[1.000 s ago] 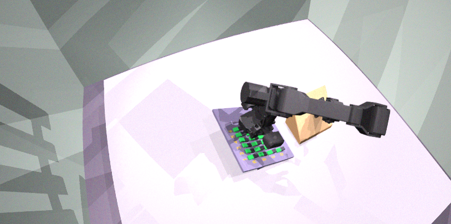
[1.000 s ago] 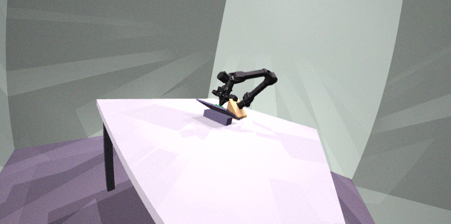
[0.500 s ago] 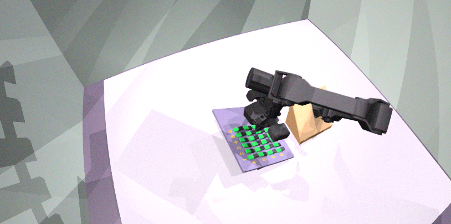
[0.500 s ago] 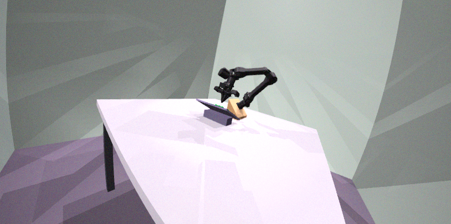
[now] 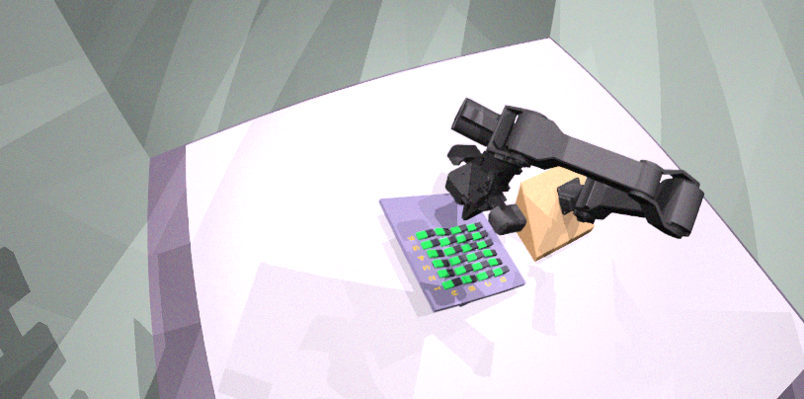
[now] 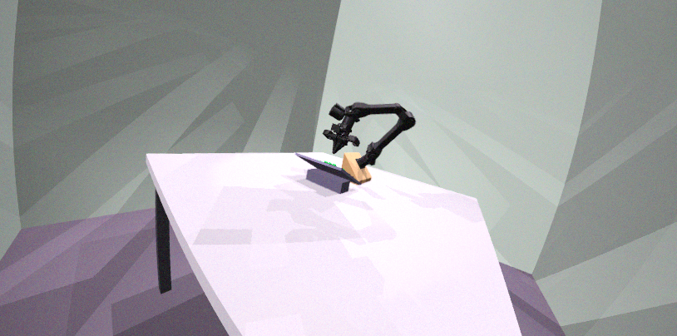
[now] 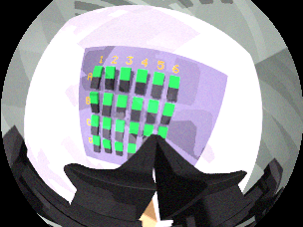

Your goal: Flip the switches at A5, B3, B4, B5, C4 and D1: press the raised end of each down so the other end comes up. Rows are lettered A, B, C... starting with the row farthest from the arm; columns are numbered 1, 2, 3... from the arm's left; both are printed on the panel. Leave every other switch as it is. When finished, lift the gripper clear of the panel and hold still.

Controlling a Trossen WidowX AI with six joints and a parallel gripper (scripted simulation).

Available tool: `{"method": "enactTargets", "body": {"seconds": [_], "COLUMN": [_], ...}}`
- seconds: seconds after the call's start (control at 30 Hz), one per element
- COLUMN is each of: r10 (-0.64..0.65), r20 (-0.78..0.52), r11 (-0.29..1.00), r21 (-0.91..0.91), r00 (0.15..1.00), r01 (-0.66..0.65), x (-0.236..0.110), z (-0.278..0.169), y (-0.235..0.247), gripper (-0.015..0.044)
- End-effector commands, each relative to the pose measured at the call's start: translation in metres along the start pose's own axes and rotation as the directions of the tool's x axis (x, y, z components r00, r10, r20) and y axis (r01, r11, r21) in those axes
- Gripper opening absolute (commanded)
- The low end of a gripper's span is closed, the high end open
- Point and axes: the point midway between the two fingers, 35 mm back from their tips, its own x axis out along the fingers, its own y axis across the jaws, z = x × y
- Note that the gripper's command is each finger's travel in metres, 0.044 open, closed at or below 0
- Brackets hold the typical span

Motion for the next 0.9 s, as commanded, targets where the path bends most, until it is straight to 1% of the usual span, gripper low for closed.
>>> {"method": "enactTargets", "body": {"seconds": [0.0,0.07,0.23,0.33,0.87], "r10": [0.011,0.013,0.013,0.014,0.014], "r20": [0.004,0.011,0.011,0.011,0.011], "r11": [1.000,1.000,1.000,1.000,1.000], "r21": [0.007,0.006,0.006,0.006,0.006], "r00": [1.000,1.000,1.000,1.000,1.000], "r01": [-0.011,-0.013,-0.013,-0.014,-0.014], "x": [0.024,0.032,0.033,0.041,0.056], "z": [-0.004,-0.005,-0.005,-0.005,-0.005], "y": [0.001,0.001,0.001,0.002,0.002], "gripper": [0.0000,0.0000,0.0000,0.0000,0.0000]}}
